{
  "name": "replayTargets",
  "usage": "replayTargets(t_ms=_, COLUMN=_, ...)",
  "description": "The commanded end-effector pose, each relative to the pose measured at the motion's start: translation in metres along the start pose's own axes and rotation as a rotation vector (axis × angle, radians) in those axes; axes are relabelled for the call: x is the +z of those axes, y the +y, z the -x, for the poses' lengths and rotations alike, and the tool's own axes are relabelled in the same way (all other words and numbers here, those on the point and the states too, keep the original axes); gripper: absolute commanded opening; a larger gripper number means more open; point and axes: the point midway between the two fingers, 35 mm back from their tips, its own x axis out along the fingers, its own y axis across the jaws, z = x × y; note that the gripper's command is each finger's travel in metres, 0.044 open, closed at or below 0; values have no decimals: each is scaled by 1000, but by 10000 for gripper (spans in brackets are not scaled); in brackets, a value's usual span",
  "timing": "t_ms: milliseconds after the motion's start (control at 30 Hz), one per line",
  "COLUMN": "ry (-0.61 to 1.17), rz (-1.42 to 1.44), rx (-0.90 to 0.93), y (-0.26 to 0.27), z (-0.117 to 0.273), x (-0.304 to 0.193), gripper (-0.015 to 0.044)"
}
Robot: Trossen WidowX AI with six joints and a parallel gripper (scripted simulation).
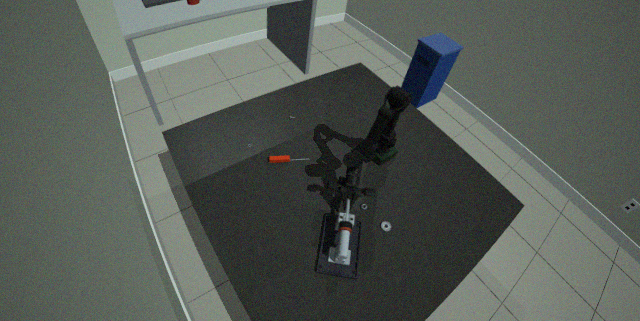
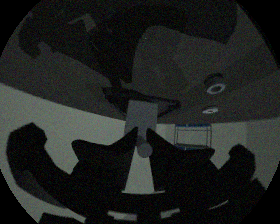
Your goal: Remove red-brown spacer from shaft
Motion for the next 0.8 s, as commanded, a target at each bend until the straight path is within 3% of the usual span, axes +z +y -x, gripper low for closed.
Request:
replayTargets(t_ms=0, ry=1, rz=3, rx=-2, y=0, z=1, x=0, gripper=0)
replayTargets(t_ms=767, ry=1, rz=3, rx=-2, y=0, z=3, x=1, gripper=0)
